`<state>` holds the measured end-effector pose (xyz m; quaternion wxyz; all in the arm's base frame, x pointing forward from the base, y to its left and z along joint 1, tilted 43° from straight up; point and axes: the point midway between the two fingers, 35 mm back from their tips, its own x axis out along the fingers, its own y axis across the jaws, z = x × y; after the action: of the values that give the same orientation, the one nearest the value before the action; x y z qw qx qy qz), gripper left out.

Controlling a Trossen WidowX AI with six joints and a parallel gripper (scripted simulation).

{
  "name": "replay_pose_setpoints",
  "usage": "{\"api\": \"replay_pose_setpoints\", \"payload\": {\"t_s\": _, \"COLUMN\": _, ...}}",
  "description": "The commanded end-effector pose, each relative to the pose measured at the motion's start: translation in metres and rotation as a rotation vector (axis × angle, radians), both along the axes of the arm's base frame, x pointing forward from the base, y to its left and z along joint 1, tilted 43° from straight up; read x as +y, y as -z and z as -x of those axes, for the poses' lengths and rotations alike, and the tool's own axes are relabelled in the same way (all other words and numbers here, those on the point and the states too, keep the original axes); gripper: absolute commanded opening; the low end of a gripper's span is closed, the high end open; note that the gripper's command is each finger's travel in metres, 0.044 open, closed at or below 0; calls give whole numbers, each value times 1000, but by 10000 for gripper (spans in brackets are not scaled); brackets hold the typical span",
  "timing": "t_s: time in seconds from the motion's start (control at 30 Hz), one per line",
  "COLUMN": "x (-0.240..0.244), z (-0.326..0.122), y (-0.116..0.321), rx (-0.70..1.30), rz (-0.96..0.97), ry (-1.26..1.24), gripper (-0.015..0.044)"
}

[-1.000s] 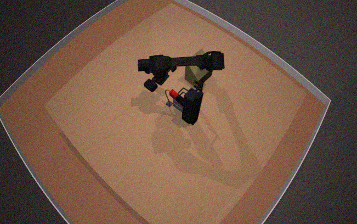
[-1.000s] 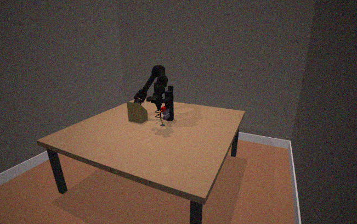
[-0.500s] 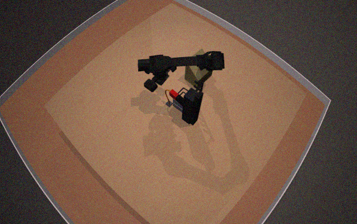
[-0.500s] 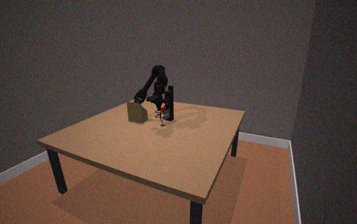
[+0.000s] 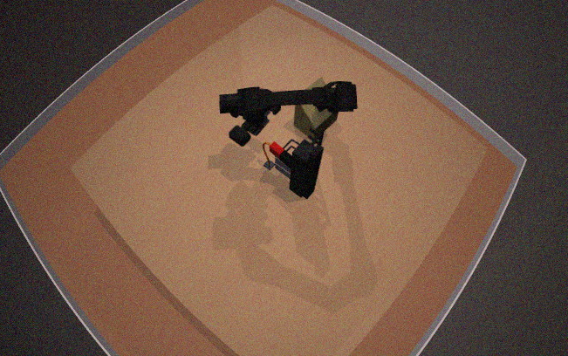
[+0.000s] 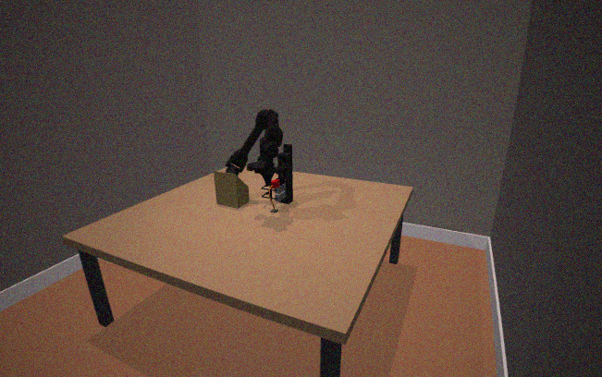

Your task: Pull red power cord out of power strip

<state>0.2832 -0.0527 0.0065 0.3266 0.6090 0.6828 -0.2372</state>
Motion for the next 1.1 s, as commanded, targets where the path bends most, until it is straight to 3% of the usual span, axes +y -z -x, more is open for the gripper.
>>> {"api": "replay_pose_setpoints", "payload": {"t_s": 0.0, "x": 0, "z": 0, "y": 0, "rx": -2, "rz": 3, "ry": -5, "gripper": 0}}
{"api": "replay_pose_setpoints", "payload": {"t_s": 0.2, "x": 0, "z": 0, "y": 0, "rx": 0, "rz": 0, "ry": 0, "gripper": 157}}
{"api": "replay_pose_setpoints", "payload": {"t_s": 0.5, "x": 0, "z": 0, "y": 0, "rx": 0, "rz": 0, "ry": 0, "gripper": 160}}
{"api": "replay_pose_setpoints", "payload": {"t_s": 0.87, "x": -2, "z": -1, "y": 1, "rx": 0, "rz": 1, "ry": 0, "gripper": 440}}
{"api": "replay_pose_setpoints", "payload": {"t_s": 1.07, "x": -44, "z": -10, "y": 26, "rx": -3, "rz": 7, "ry": -4, "gripper": 440}}
